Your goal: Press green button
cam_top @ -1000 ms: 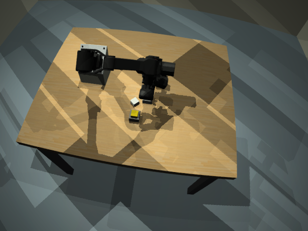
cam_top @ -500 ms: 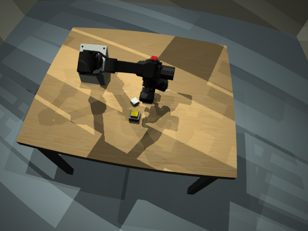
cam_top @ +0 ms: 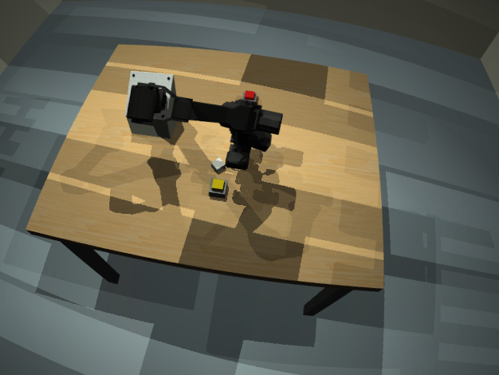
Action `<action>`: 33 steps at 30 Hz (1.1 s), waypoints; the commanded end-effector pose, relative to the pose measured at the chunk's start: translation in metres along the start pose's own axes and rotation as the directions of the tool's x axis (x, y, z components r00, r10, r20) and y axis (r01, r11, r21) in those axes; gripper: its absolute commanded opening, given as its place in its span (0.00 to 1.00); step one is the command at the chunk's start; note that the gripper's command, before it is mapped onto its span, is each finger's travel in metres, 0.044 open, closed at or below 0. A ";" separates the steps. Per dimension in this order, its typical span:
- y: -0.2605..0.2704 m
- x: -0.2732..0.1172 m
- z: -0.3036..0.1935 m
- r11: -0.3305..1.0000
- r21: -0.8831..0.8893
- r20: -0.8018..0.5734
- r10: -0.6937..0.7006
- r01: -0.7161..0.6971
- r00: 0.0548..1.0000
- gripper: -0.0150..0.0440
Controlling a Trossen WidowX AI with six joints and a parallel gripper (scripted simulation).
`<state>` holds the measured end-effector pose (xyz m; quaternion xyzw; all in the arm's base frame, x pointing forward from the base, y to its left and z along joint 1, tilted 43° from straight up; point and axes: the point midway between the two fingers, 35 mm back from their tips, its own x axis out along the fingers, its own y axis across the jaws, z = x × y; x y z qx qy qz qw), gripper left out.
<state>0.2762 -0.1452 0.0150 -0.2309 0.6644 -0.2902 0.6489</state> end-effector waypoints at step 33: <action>0.190 -0.082 0.012 0.996 -0.025 0.003 0.080 -0.080 0.997 0.82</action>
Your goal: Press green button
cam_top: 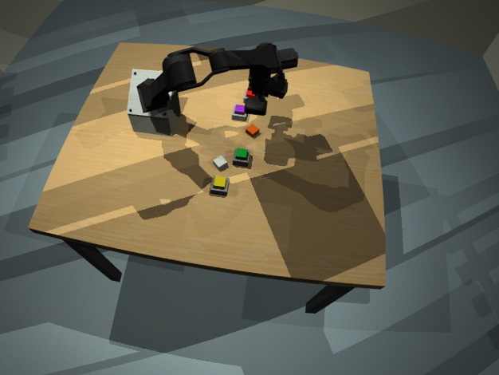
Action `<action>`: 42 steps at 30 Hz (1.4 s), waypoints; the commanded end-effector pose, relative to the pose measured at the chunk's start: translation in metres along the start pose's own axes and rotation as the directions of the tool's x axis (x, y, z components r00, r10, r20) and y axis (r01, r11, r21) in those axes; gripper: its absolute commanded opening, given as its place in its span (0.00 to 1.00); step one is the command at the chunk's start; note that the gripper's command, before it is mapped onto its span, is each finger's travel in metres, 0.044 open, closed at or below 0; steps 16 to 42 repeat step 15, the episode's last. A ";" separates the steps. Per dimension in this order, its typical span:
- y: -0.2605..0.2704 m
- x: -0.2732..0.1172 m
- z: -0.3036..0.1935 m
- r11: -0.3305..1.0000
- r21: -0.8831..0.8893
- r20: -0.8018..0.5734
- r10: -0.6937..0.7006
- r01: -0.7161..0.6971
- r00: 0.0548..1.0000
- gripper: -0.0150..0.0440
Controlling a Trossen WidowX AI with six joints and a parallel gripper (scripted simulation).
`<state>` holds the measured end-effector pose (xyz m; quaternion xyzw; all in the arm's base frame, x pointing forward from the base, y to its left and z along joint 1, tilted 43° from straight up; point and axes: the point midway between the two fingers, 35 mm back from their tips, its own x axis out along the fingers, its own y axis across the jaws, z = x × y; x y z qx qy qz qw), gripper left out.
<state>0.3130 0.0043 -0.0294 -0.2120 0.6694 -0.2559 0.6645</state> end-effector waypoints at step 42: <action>0.163 -0.014 -0.067 0.998 0.008 -0.024 -0.062 0.062 0.998 0.93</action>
